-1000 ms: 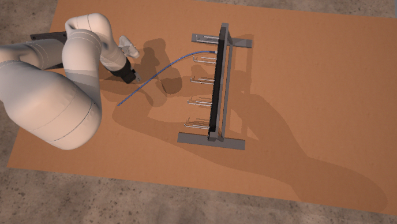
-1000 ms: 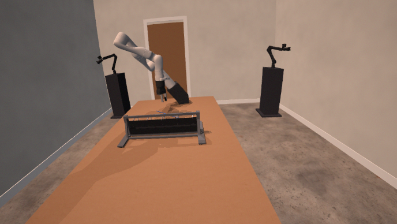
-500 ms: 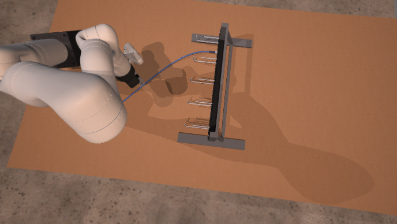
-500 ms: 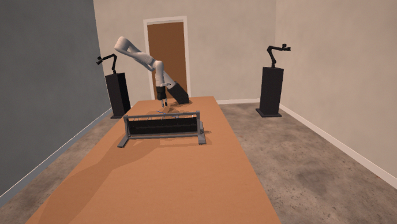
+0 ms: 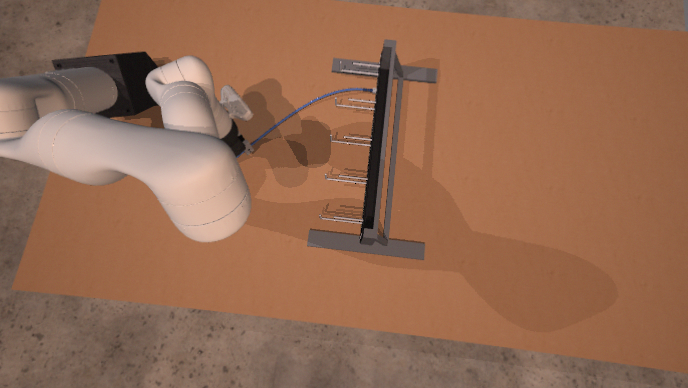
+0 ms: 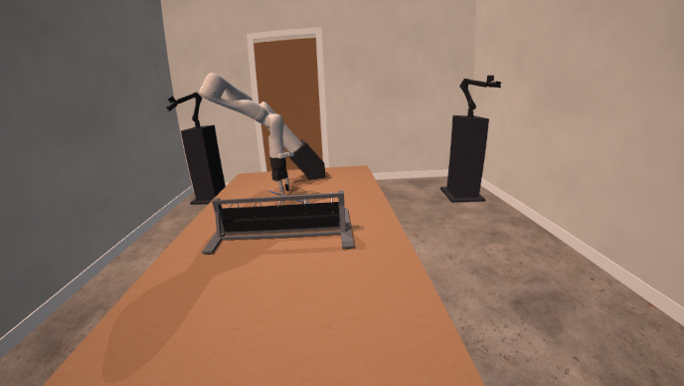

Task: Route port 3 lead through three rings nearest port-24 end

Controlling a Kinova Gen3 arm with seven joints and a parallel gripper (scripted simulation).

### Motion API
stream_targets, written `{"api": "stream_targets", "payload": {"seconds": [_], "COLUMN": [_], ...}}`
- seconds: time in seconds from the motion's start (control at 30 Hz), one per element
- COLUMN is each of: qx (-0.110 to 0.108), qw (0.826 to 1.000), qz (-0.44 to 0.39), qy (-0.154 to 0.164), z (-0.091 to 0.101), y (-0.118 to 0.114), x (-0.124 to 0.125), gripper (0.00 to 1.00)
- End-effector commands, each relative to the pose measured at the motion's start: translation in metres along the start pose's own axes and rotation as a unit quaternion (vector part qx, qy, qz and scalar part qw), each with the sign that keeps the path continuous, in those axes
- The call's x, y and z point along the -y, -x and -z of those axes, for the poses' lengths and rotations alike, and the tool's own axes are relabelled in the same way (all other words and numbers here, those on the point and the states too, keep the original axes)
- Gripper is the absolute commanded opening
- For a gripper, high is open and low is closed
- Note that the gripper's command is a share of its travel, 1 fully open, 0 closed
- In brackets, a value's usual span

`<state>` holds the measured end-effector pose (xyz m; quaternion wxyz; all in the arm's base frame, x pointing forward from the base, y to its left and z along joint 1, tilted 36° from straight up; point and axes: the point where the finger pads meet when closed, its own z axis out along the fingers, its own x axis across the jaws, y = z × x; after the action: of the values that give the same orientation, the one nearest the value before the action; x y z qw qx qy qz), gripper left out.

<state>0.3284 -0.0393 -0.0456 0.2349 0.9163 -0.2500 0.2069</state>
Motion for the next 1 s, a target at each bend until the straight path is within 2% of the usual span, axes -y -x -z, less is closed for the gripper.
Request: {"api": "stream_targets", "payload": {"seconds": [0.0, 0.33, 0.97], "qx": [0.005, 0.005, 0.005], "qw": [1.0, 1.0, 1.0], "qz": [0.002, 0.002, 0.002], "qy": [0.006, 0.006, 0.006], "z": [-0.0086, -0.0172, -0.0178], "y": [0.0051, 0.0052, 0.0052], "x": [-0.0042, -0.0044, -0.0044], "gripper": [0.67, 0.67, 0.67]}}
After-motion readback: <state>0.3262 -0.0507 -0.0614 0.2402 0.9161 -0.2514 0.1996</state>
